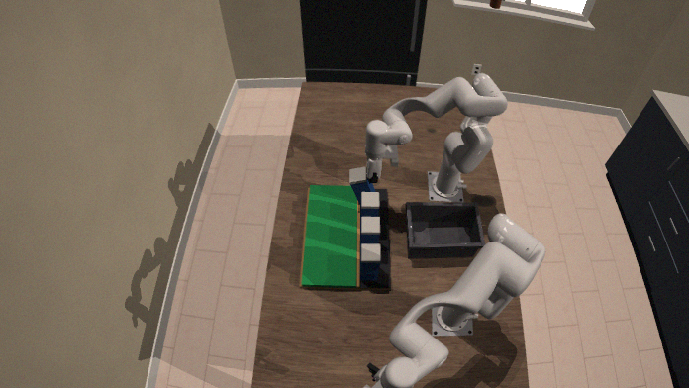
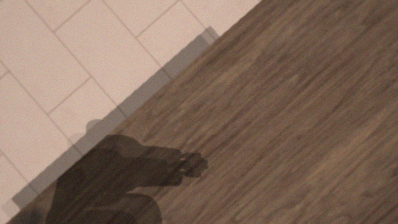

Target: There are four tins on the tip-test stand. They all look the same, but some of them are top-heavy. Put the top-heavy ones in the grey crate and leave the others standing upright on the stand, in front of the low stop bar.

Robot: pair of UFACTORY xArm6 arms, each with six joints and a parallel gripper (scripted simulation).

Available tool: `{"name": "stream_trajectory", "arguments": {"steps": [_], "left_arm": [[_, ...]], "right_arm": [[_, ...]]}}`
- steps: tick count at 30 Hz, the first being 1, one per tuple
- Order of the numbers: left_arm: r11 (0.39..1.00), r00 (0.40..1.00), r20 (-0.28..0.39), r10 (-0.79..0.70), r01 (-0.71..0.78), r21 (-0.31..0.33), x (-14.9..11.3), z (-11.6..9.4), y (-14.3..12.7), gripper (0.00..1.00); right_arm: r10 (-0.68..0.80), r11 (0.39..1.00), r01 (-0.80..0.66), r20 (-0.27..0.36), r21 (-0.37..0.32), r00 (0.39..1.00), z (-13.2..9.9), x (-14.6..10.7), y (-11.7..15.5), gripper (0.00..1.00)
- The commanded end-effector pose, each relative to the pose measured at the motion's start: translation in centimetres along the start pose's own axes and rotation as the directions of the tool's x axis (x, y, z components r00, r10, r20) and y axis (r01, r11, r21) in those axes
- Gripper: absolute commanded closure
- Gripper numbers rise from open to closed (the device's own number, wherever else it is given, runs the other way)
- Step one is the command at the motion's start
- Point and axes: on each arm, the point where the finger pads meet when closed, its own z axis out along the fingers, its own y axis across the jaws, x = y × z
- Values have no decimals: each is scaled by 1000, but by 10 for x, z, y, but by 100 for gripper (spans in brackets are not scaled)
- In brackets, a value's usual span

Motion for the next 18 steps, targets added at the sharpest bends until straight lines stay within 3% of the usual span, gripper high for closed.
{"name": "stream_trajectory", "arguments": {"steps": [1,18], "left_arm": [[1000,1000,-4,0,0,0,1,-2,0,0],[1000,1000,-4,0,0,0,1,-2,0,0]], "right_arm": [[0,1000,0,4,-1,1000,-2,-3,0,100],[0,1000,0,5,-1,1000,-2,-11,0,100]]}}
